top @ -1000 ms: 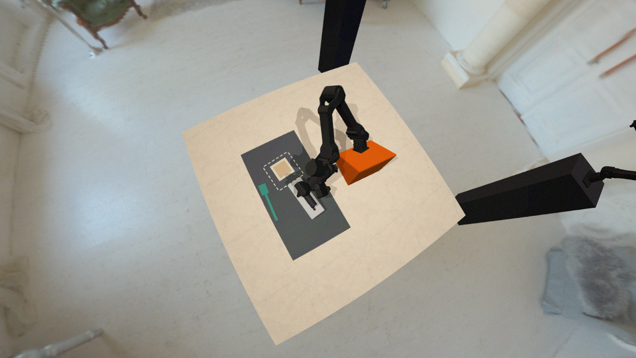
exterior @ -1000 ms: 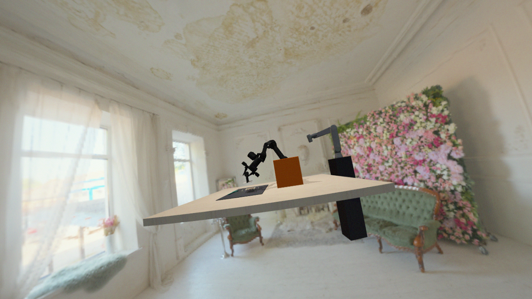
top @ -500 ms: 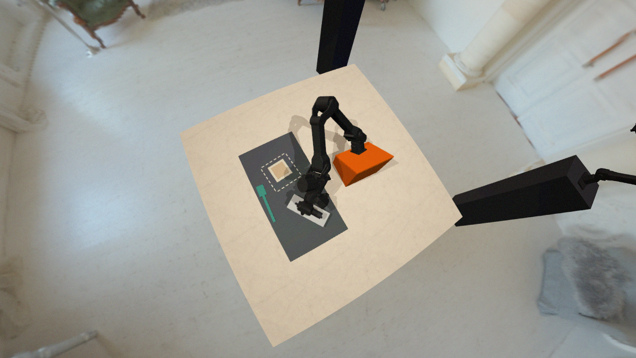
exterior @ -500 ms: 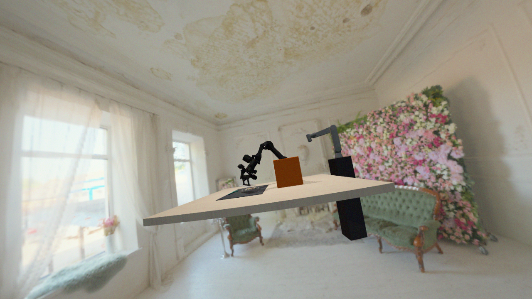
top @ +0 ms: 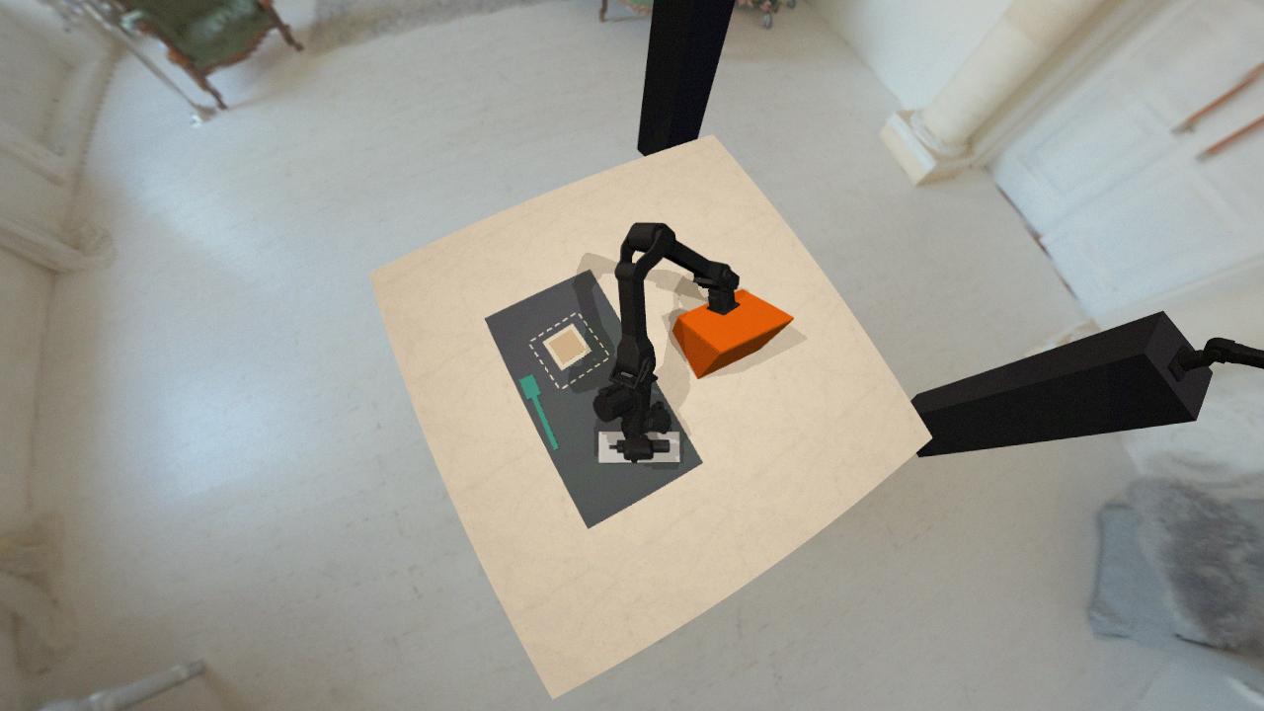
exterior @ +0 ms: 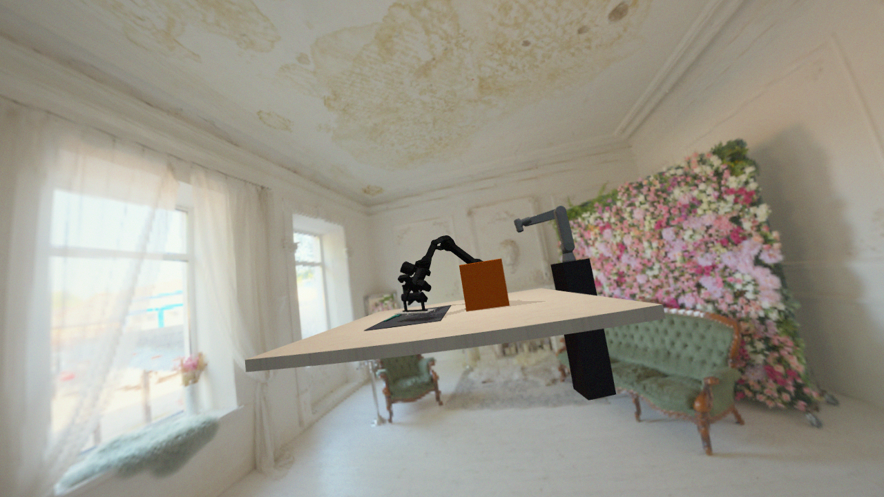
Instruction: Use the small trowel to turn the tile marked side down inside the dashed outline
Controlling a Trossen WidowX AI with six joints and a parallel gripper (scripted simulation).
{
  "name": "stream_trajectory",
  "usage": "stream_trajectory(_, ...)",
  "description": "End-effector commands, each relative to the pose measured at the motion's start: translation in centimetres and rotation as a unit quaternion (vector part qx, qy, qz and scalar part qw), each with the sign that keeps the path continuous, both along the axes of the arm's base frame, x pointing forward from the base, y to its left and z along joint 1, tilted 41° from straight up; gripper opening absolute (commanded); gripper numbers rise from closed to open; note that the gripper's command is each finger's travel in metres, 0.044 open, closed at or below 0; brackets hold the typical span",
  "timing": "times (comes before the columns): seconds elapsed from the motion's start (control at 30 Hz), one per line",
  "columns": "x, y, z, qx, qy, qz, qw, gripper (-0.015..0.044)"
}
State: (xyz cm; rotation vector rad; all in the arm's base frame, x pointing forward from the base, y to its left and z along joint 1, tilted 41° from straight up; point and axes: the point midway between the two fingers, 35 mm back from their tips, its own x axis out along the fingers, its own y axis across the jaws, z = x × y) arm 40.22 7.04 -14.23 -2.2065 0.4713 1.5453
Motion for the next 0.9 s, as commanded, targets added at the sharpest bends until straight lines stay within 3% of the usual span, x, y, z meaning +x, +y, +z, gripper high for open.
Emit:
stream_trajectory(0.0, 0.1, 1.6, -1.2, 0.032, 0.037, 0.058, 0.997, 0.0)
stream_trajectory(0.87, -0.3, 1.1, -3.8, 0.052, 0.066, 0.096, 0.992, 0.0)
